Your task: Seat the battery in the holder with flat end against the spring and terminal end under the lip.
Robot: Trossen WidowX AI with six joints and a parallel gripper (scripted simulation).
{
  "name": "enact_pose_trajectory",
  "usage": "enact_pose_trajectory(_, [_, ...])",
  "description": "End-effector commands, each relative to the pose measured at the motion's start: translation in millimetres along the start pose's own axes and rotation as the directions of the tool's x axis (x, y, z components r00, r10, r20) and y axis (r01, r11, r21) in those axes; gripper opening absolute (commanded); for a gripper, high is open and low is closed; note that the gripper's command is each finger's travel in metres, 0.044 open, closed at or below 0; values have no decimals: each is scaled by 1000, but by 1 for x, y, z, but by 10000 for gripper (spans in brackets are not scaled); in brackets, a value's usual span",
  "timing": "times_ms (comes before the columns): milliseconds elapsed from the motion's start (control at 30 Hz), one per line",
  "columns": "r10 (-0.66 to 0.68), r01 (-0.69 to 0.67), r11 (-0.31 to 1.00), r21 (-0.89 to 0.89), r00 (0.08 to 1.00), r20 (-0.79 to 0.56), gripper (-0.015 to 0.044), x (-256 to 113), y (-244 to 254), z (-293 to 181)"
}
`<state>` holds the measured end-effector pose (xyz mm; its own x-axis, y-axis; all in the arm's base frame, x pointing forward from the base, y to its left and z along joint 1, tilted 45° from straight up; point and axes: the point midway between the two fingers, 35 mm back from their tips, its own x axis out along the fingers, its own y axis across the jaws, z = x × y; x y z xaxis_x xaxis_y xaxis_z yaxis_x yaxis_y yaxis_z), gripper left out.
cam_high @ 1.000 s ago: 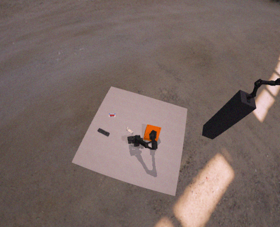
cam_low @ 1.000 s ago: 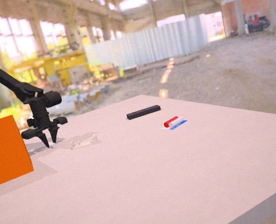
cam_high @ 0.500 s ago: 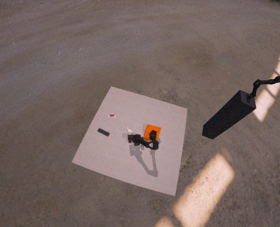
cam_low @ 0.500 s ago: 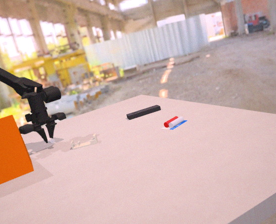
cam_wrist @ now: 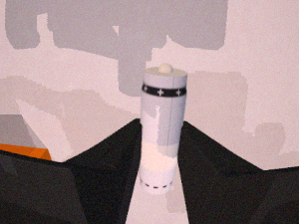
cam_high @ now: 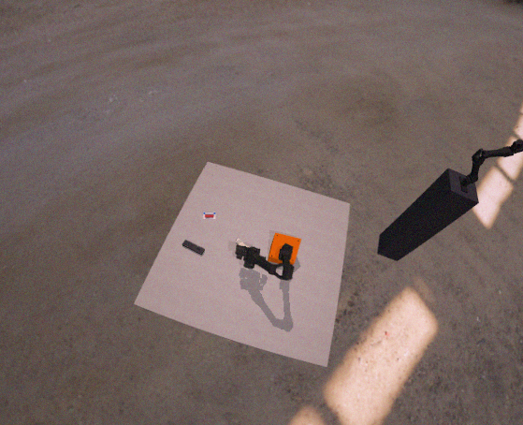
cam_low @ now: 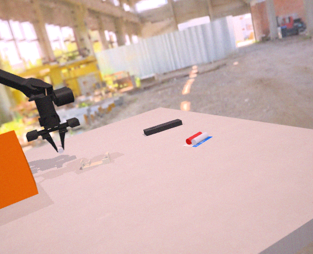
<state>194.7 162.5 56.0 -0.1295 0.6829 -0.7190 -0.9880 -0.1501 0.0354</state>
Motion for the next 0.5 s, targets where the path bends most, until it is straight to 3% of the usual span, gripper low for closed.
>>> enact_pose_trajectory(0, [-4, 6, 971, 240, 1000, -6, 60, -4, -17, -11])
enact_pose_trajectory(200, [-6, 12, 800, 600, 1000, -13, 60, -9, -41, -32])
enact_pose_trajectory(467, [-7, 18, 398, 917, 1000, -17, 60, -15, -69, -67])
